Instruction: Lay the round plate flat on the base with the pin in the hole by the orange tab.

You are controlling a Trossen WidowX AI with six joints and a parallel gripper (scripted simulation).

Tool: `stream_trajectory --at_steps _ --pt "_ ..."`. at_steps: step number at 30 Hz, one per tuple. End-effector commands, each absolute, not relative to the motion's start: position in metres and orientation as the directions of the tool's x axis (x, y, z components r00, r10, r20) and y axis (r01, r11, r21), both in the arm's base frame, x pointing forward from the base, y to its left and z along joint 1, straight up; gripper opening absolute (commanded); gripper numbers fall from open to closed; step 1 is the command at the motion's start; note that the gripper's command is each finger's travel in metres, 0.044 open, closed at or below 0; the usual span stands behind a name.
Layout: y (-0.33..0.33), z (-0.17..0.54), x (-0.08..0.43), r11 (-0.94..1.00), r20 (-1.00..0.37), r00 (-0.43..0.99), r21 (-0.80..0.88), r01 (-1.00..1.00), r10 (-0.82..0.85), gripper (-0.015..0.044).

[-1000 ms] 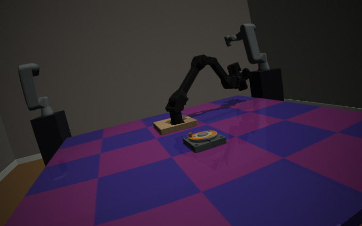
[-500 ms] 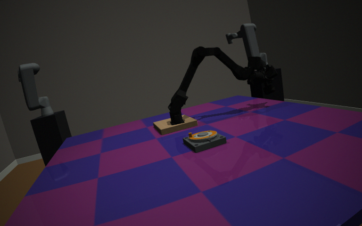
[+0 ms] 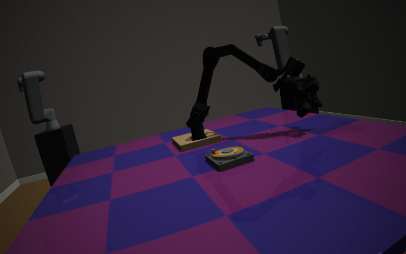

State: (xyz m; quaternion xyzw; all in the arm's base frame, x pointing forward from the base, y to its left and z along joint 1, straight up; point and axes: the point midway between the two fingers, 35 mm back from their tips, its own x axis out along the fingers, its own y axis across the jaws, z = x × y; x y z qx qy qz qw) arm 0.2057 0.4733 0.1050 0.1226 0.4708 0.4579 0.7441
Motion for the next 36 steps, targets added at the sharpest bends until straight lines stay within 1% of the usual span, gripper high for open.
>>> stream_trajectory --at_steps 1,3,6,8,9,11,14,17,18,20,25,28,36 --pt "0.417 0.093 0.255 0.69 -0.69 0.242 0.497 -0.526 0.682 0.0" --pt "0.403 0.092 0.265 0.715 -0.709 0.258 0.474 -0.514 0.656 0.0" --pt "0.34 0.088 0.301 0.808 -0.786 0.308 0.374 -0.455 0.537 0.0" --pt "0.305 0.086 0.315 0.849 -0.823 0.32 0.321 -0.42 0.47 0.0" --pt "0.285 0.086 0.321 0.868 -0.842 0.322 0.293 -0.4 0.432 0.0" --pt "0.269 0.085 0.325 0.883 -0.857 0.322 0.27 -0.385 0.403 0.0" --pt "0.202 0.085 0.332 0.931 -0.912 0.3 0.181 -0.319 0.28 0.0" --pt "0.14 0.087 0.327 0.959 -0.953 0.248 0.108 -0.261 0.175 0.0" --pt "0.136 0.087 0.326 0.961 -0.955 0.244 0.104 -0.258 0.169 0.0" --pt "0.108 0.088 0.32 0.969 -0.97 0.21 0.075 -0.234 0.125 0.0" --pt "0.019 0.098 0.277 0.987 -0.999 0.045 0.006 -0.16 0.013 0.0" --pt "0.011 0.1 0.267 0.988 -1.0 0.019 0.002 -0.152 0.005 0.0" --pt "0.011 0.089 0.268 0.988 -1.0 0.019 0.002 -0.152 0.005 0.0"
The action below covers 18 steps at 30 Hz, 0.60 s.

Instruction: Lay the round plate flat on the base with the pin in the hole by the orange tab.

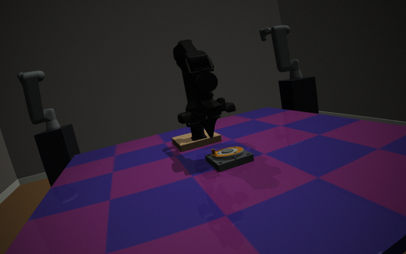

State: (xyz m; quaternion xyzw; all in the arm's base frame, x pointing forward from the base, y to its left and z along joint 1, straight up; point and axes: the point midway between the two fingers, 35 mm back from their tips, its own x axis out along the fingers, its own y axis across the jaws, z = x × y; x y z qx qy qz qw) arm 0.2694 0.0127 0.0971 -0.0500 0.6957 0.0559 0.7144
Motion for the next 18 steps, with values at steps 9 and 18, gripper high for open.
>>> stream_trajectory --at_steps 9,18 --pt "0.011 0.052 0.267 0.988 -1.0 0.018 0.002 -0.152 0.005 0.0" --pt "0.007 0.052 0.274 0.988 -1.0 0.019 0.002 -0.152 0.004 0.0"
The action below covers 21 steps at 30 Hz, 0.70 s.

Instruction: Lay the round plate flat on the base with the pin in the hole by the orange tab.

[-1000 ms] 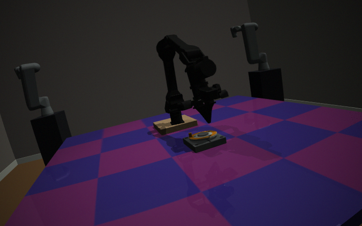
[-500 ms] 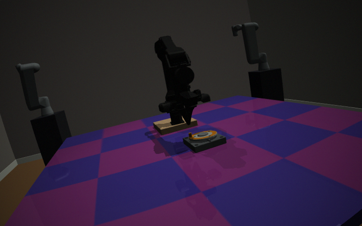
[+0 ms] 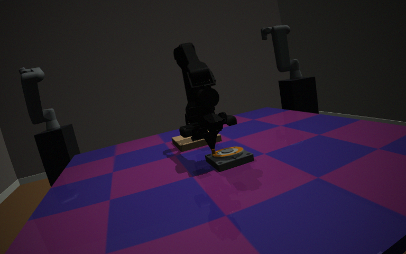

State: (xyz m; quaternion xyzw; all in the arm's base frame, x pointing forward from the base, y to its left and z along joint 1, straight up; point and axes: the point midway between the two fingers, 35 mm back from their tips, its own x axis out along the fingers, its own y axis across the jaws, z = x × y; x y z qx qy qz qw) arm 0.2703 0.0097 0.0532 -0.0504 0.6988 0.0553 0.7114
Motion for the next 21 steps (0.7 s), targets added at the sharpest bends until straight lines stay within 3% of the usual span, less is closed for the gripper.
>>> stream_trajectory --at_steps 1,21 --pt "0.006 0.052 0.276 0.988 -1.0 0.019 0.001 -0.152 0.004 0.0" --pt "0.001 0.051 0.299 0.988 -1.0 0.021 0.001 -0.152 0.004 0.0"
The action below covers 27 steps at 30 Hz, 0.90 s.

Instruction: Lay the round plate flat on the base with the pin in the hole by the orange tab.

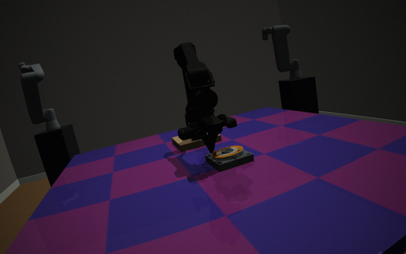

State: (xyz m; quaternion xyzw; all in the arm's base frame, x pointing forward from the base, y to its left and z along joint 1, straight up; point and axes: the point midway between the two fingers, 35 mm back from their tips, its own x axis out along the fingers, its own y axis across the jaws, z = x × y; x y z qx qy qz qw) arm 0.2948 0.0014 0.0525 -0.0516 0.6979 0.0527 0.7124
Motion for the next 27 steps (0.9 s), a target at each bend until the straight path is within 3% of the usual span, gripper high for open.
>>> stream_trajectory --at_steps 1,27 --pt "0.001 0.052 0.3 0.988 -1.0 0.021 0.001 -0.152 0.004 0.0" --pt "0.012 0.054 0.327 0.988 -1.0 0.023 0.001 -0.152 0.005 0.0"
